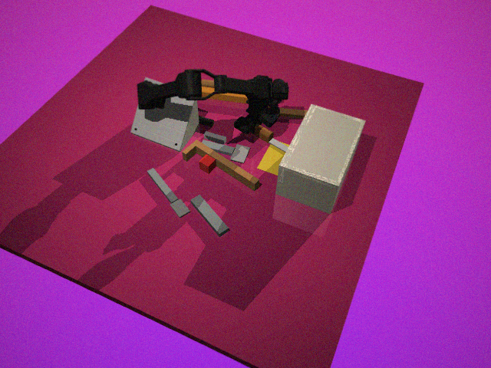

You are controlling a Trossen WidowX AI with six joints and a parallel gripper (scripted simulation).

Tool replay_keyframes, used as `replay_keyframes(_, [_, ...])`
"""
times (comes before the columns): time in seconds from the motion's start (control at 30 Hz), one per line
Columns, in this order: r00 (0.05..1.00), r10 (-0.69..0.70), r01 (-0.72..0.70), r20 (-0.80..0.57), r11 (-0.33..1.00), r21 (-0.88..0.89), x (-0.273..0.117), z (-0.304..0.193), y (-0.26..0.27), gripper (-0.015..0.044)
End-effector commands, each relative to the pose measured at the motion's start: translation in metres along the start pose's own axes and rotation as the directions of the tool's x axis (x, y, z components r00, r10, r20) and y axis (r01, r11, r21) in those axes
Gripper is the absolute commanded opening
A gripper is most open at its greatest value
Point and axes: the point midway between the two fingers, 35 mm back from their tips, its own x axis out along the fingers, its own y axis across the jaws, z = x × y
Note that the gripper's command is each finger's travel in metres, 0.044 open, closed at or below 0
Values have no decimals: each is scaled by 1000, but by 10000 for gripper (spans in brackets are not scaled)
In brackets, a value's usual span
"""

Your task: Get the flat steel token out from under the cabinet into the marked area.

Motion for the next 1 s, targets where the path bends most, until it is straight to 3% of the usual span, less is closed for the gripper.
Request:
replay_keyframes(0.0, [1000, 3, -3, 1, 1000, -1, 0, 7, 1, 0])
replay_keyframes(0.97, [1000, 3, -3, 2, 1000, 0, -1, 38, 2, 0])
